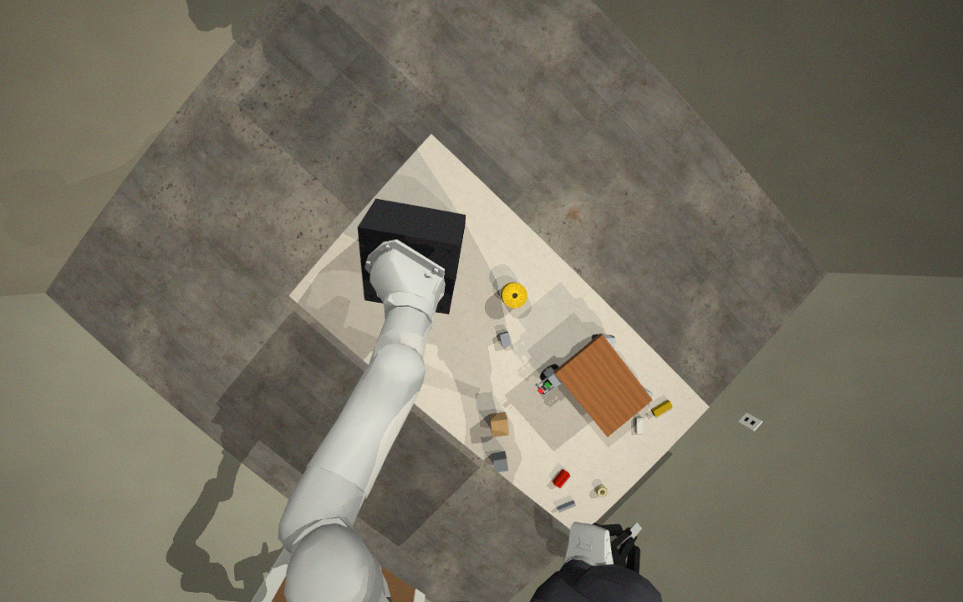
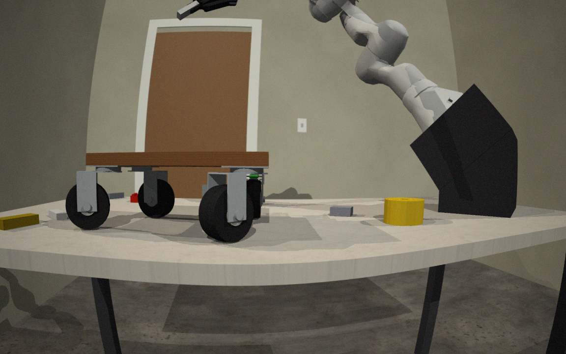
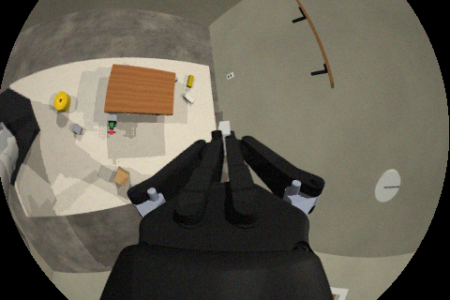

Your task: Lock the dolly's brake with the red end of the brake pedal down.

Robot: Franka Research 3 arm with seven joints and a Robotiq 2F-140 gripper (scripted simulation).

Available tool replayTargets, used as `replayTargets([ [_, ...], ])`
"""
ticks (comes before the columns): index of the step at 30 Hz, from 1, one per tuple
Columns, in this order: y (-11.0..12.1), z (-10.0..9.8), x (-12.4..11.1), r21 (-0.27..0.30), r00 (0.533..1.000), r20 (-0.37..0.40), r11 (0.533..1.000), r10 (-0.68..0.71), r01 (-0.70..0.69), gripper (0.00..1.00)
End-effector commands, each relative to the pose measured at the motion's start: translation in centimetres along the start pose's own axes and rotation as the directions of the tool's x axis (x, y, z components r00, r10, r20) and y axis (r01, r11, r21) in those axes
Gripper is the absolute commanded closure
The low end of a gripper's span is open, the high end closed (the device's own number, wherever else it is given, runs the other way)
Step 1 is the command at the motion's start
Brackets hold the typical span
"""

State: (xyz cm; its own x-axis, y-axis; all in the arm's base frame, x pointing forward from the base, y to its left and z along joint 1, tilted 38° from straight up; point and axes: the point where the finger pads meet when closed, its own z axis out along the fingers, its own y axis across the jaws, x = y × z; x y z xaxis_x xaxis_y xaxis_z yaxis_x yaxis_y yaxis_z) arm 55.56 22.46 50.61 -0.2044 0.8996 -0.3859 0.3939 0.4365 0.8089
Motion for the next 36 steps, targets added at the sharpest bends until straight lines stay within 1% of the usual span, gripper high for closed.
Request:
replayTargets([
  [1, -0.1, -0.2, -0.1, 0.019, 0.996, -0.009, 0.996, -0.084, 0.084, 1.0],
  [2, -0.1, -0.2, -0.1, 0.019, 0.996, -0.009, 0.996, -0.084, 0.084, 1.0],
  [3, -4.3, 2.3, 0.5, 0.116, 0.976, -0.03, 0.969, -0.215, 0.217, 1.0],
  [11, -4.3, 2.3, 0.5, 0.116, 0.976, -0.03, 0.969, -0.215, 0.217, 1.0],
  [12, -8.8, 4.4, 1.0, 0.206, 0.936, -0.074, 0.913, -0.345, 0.353, 1.0],
  [21, -8.8, 4.4, 1.0, 0.206, 0.936, -0.074, 0.913, -0.345, 0.353, 1.0],
  [22, -13.2, 6.0, 1.5, 0.282, 0.876, -0.137, 0.829, -0.463, 0.483, 1.0],
  [30, -13.2, 6.0, 1.5, 0.282, 0.876, -0.137, 0.829, -0.463, 0.483, 1.0],
  [31, -17.5, 7.1, 1.9, 0.34, 0.799, -0.214, 0.724, -0.562, 0.6, 1.0],
  [36, -17.5, 7.1, 1.9, 0.34, 0.799, -0.214, 0.724, -0.562, 0.6, 1.0],
])
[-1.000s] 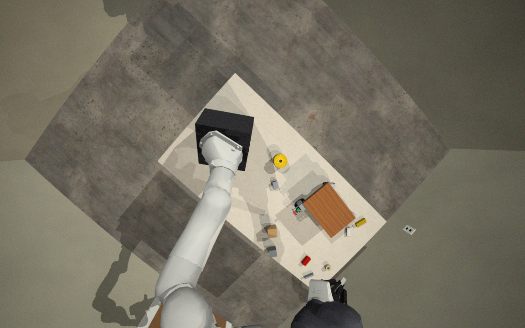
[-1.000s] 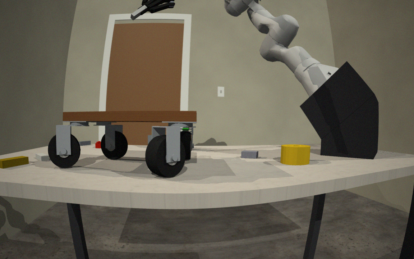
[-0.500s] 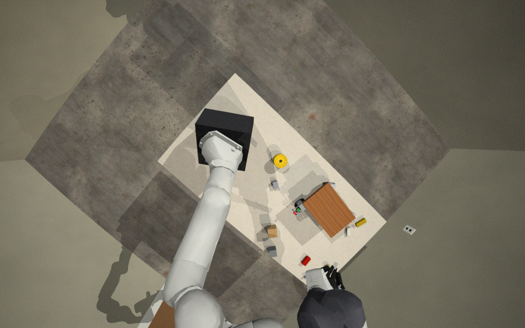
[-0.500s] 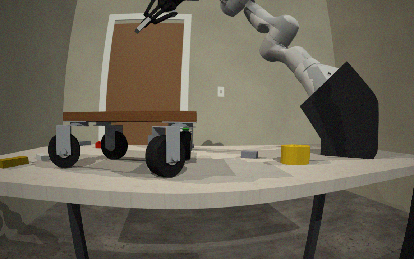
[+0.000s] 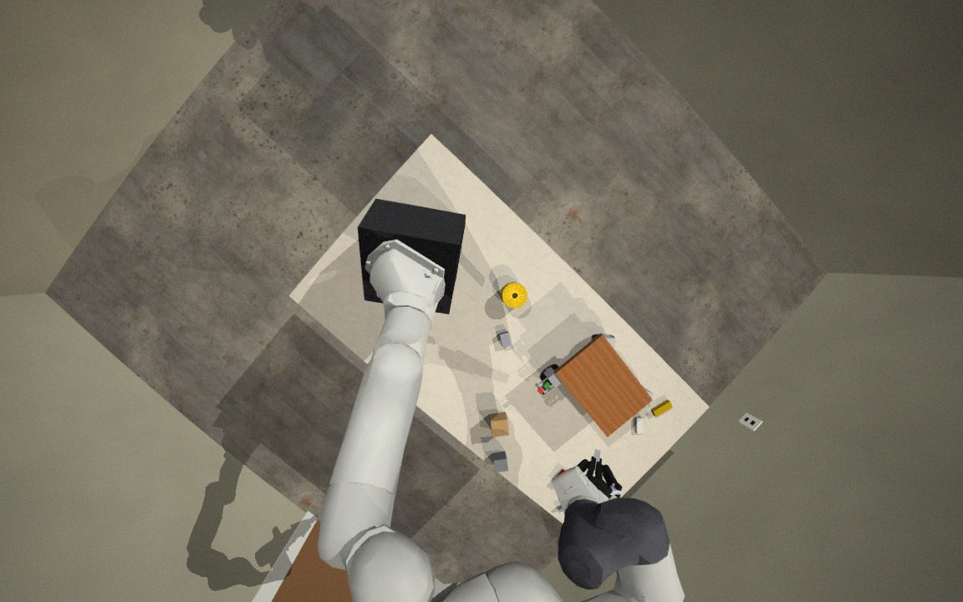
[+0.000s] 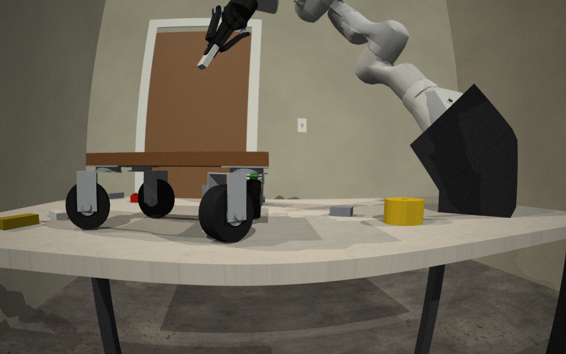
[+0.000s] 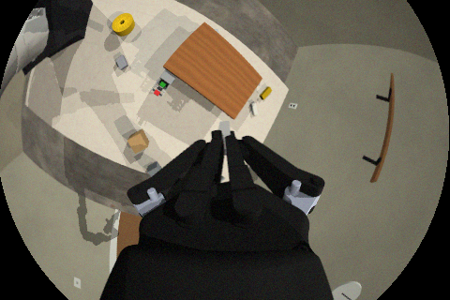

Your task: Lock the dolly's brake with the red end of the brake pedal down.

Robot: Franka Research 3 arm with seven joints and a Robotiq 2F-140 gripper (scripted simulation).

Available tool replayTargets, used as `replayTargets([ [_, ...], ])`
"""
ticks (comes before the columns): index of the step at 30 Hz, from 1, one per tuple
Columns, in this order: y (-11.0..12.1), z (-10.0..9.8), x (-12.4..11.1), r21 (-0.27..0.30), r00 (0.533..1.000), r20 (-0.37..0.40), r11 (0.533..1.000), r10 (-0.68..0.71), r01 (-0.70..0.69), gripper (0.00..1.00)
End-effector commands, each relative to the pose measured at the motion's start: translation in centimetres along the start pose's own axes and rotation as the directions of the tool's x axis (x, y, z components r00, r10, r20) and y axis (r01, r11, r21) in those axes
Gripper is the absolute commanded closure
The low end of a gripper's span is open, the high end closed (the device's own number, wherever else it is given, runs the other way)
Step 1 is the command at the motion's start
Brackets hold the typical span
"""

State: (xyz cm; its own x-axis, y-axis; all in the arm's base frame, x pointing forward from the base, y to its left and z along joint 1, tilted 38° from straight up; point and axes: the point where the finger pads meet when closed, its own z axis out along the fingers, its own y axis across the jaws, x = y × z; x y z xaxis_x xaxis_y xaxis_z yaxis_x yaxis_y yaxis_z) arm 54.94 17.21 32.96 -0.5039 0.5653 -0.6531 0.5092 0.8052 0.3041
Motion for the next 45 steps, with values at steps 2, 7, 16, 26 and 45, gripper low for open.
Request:
replayTargets([
  [2, -0.7, 0.2, 0.1, 0.031, 0.993, -0.023, 0.992, -0.118, 0.119, 1.0],
  [7, -3.5, 2.2, 2.0, 0.105, 0.966, -0.07, 0.961, -0.249, 0.255, 1.0],
  [16, -6.1, 3.8, 3.7, 0.162, 0.924, -0.124, 0.912, -0.361, 0.378, 1.0],
  [26, -6.1, 3.8, 3.7, 0.162, 0.924, -0.124, 0.912, -0.361, 0.378, 1.0],
  [45, -6.1, 3.8, 3.7, 0.162, 0.924, -0.124, 0.912, -0.361, 0.378, 1.0],
])
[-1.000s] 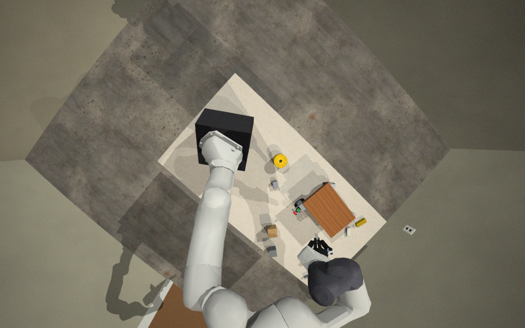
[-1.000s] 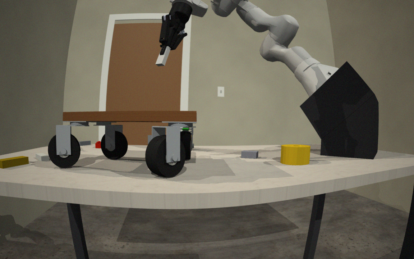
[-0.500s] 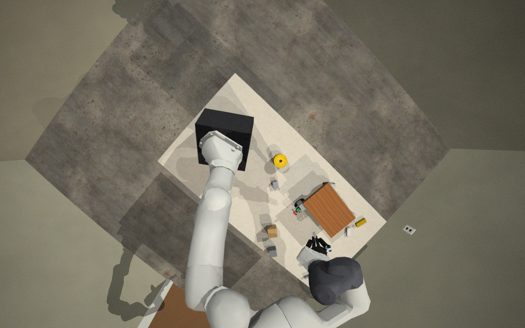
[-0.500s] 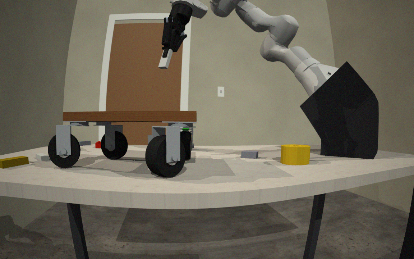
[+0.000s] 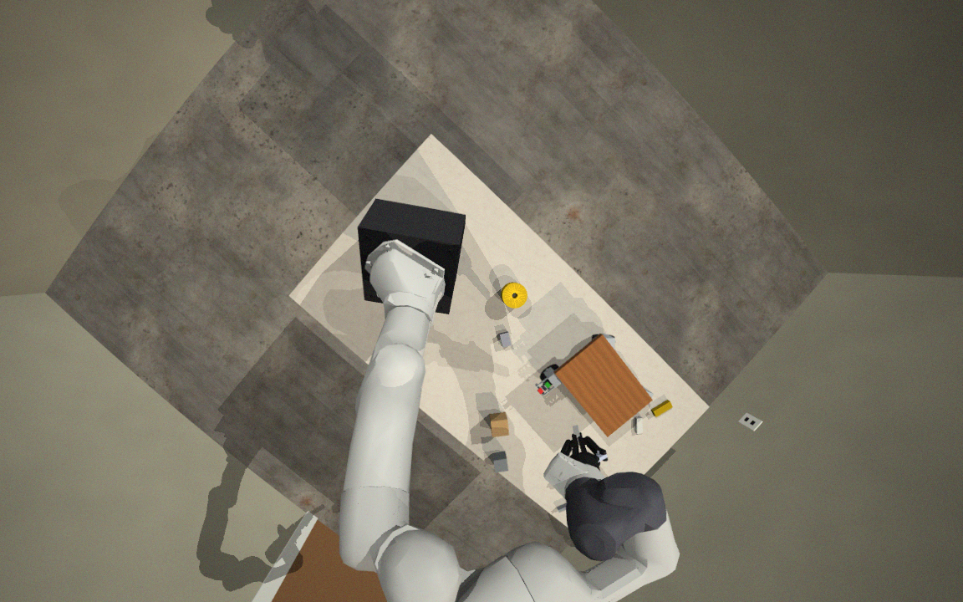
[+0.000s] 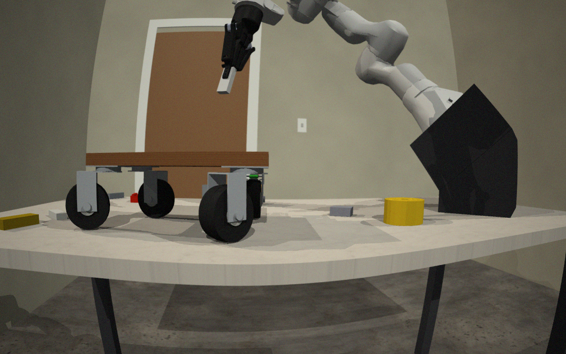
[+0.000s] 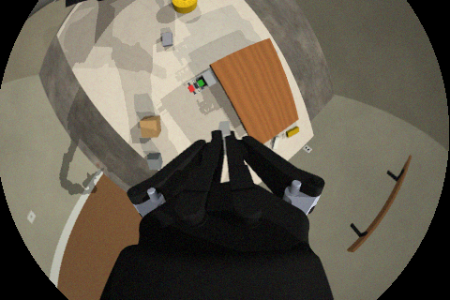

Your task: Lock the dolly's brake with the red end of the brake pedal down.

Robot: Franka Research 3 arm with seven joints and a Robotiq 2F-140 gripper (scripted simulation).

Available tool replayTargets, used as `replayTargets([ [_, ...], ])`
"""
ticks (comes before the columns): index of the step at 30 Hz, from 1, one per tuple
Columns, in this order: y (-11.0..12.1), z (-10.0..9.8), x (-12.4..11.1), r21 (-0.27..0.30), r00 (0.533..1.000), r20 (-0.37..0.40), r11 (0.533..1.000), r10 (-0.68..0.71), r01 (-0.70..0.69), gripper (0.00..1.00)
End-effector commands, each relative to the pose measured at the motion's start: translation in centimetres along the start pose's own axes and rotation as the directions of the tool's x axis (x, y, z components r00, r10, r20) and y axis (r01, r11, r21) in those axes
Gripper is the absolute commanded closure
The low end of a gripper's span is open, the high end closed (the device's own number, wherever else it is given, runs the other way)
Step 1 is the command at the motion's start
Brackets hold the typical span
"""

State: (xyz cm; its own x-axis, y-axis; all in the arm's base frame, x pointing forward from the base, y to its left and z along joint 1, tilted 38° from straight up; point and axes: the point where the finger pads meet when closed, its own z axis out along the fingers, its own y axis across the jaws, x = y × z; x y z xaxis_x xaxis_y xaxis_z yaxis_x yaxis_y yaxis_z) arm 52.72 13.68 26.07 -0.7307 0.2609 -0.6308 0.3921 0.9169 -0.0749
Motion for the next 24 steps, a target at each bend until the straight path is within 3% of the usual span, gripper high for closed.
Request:
replayTargets([
  [1, -1.5, 1.6, 2.0, 0.059, 0.992, -0.043, 0.991, -0.119, 0.121, 1.0],
  [2, -1.5, 1.6, 2.0, 0.059, 0.992, -0.043, 0.991, -0.119, 0.121, 1.0],
  [4, -3.8, 3.8, 4.8, 0.13, 0.955, -0.116, 0.949, -0.273, 0.287, 1.0],
  [6, -3.8, 3.8, 4.8, 0.13, 0.955, -0.116, 0.949, -0.273, 0.287, 1.0],
  [9, -5.5, 4.9, 6.5, 0.169, 0.91, -0.177, 0.899, -0.375, 0.403, 1.0],
  [24, -5.7, 5.0, 6.6, 0.172, 0.906, -0.182, 0.895, -0.382, 0.412, 1.0],
])
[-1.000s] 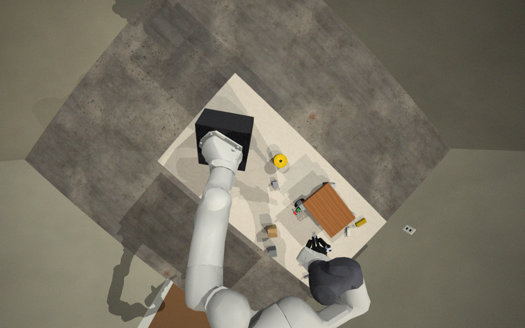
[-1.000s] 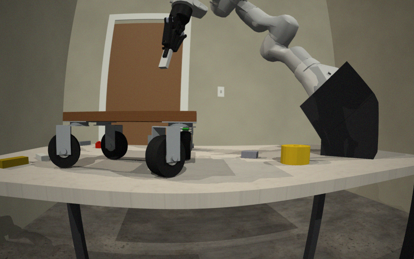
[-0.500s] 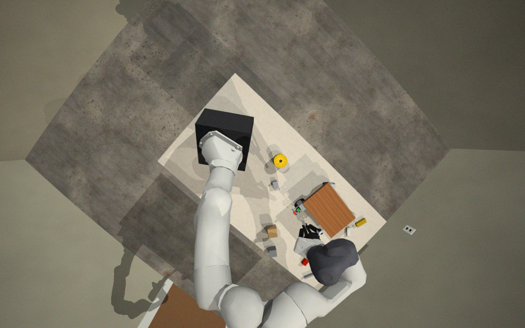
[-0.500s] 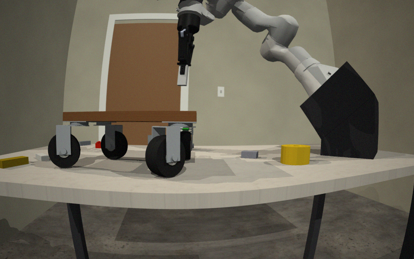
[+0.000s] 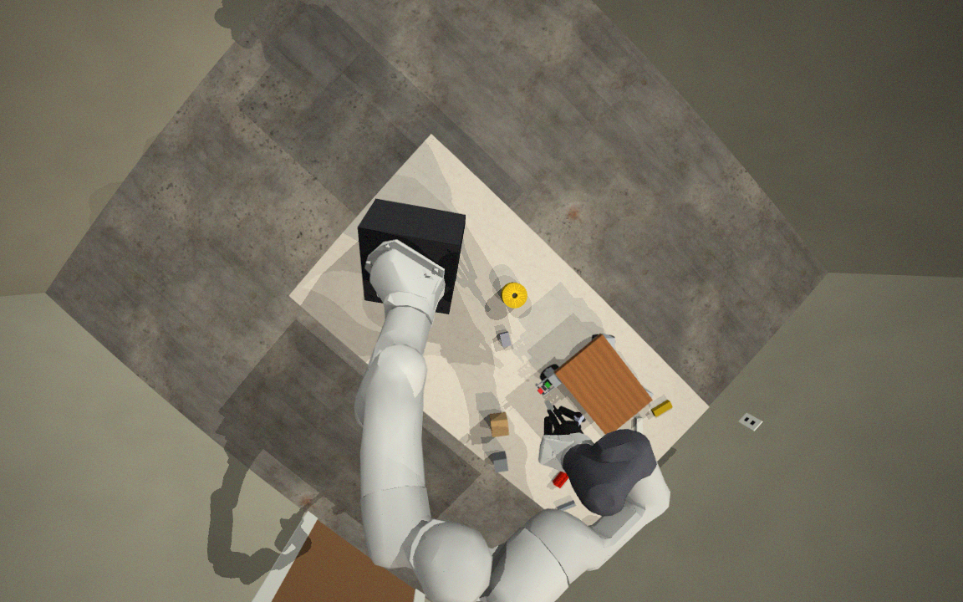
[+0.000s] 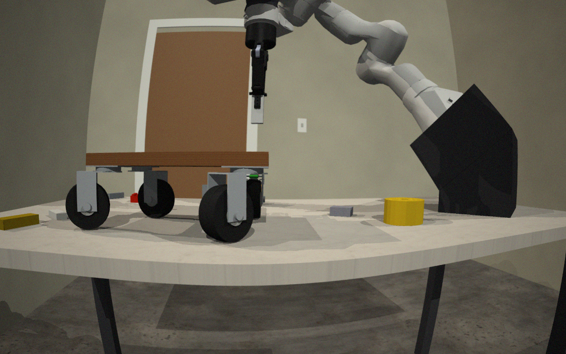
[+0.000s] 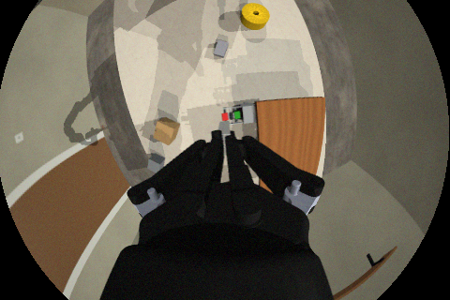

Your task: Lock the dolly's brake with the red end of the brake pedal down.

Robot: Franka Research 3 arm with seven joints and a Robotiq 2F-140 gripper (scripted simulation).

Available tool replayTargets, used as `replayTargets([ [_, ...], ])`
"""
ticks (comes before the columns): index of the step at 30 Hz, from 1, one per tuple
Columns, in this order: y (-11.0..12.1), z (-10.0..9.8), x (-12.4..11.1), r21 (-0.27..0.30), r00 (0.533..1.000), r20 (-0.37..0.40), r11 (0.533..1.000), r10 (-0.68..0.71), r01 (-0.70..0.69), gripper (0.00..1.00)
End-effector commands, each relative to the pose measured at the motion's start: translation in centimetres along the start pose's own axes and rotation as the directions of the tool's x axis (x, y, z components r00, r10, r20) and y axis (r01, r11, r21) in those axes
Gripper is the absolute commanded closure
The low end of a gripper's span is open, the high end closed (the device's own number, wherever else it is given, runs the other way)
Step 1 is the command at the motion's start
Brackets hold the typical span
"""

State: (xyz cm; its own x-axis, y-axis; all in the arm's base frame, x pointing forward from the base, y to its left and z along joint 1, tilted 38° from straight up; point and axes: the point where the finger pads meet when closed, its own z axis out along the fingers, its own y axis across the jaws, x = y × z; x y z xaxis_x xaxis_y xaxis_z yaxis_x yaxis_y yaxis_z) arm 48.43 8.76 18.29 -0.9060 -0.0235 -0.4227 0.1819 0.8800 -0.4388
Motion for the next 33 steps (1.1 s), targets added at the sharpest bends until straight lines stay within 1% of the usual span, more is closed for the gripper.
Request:
replayTargets([
  [1, -0.1, -0.1, -0.1, 0.005, 0.999, -0.003, 0.999, -0.042, 0.042, 1.0],
  [19, -0.1, 0.0, -0.1, 0.005, 0.999, -0.003, 0.999, -0.042, 0.042, 1.0],
  [21, -0.1, 0.8, -0.1, 0.005, 0.999, -0.003, 0.999, -0.042, 0.042, 1.0],
  [25, -0.2, 3.5, -0.2, 0.005, 0.999, -0.004, 0.999, -0.041, 0.041, 1.0],
  [27, -0.2, 3.8, -0.2, 0.005, 0.999, -0.004, 0.999, -0.041, 0.041, 1.0],
  [33, -0.2, 3.8, -0.2, 0.005, 0.999, -0.004, 0.999, -0.041, 0.041, 1.0],
])
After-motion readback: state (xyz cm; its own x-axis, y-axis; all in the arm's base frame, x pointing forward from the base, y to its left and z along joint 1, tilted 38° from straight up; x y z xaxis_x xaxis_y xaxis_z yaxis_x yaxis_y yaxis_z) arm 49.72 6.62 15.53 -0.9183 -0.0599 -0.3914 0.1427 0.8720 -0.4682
